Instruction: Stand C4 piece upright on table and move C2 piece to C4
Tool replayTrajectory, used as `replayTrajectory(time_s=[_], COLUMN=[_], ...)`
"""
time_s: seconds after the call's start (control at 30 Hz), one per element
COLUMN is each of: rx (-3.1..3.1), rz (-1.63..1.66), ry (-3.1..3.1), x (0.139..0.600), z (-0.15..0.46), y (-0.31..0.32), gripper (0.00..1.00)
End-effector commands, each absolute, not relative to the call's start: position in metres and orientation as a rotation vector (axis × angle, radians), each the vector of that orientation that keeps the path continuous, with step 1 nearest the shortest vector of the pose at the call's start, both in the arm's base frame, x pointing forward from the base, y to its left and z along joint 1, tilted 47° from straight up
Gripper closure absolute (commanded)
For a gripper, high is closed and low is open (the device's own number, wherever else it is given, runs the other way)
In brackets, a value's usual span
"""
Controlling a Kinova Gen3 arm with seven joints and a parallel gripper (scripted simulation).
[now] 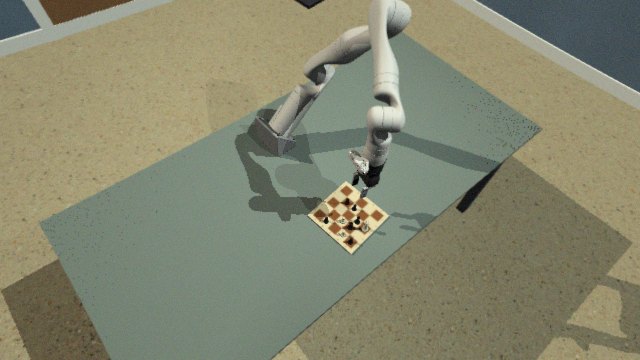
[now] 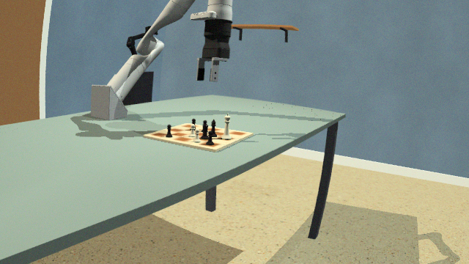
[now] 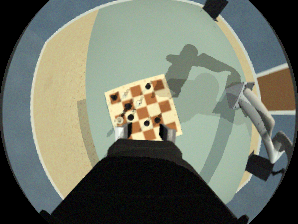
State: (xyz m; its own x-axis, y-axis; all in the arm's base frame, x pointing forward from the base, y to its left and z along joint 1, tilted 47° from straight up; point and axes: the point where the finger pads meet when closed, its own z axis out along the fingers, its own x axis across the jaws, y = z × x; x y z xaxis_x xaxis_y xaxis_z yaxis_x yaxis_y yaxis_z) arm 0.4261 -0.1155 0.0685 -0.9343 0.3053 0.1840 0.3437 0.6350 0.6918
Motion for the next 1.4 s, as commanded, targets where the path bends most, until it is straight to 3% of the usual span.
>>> replayTrajectory(time_s=[0.0,0.9,1.37], rx=[-0.555,-0.226,0.635], rz=[-1.211,-1.243,-1.277], ry=[-2.792,-2.898,-3.048], x=[0.427,0.420,0.420], z=[0.071,0.058,0.040], y=[-0.116,-0.110,-0.099], gripper=[0.00,0.00,0.00])
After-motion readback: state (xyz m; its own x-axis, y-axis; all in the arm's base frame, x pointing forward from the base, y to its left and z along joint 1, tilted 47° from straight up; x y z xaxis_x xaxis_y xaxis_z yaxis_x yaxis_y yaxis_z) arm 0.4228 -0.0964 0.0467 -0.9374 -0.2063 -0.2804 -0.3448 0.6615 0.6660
